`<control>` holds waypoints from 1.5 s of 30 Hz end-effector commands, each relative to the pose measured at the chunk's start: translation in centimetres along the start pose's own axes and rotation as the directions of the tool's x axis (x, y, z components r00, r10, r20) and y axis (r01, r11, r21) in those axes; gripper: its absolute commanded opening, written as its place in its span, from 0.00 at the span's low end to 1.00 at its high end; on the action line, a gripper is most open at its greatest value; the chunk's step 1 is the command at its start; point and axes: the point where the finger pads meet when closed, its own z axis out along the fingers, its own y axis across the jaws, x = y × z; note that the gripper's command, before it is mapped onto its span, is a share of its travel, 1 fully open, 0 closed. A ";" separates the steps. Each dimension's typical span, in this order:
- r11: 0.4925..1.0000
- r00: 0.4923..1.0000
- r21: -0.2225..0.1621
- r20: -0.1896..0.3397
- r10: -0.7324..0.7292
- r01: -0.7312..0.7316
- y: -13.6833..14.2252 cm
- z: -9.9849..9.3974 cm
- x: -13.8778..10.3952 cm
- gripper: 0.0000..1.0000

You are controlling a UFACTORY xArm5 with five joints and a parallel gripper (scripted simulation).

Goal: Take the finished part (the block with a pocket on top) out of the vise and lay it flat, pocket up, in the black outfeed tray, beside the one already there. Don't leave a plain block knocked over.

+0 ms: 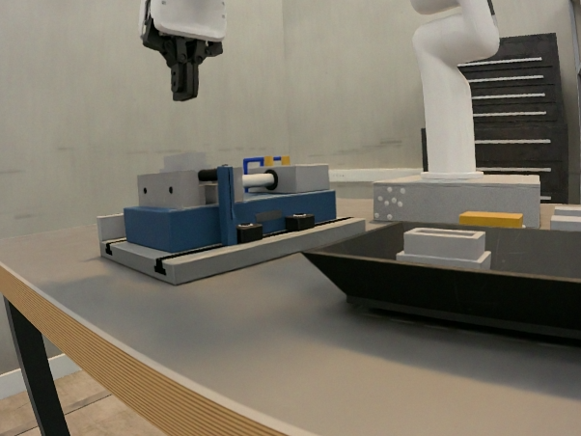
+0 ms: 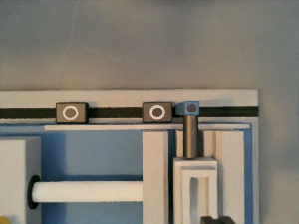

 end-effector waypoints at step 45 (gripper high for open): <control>1.000 1.000 -0.004 0.001 0.000 0.000 0.1 -0.2 0.0 0.69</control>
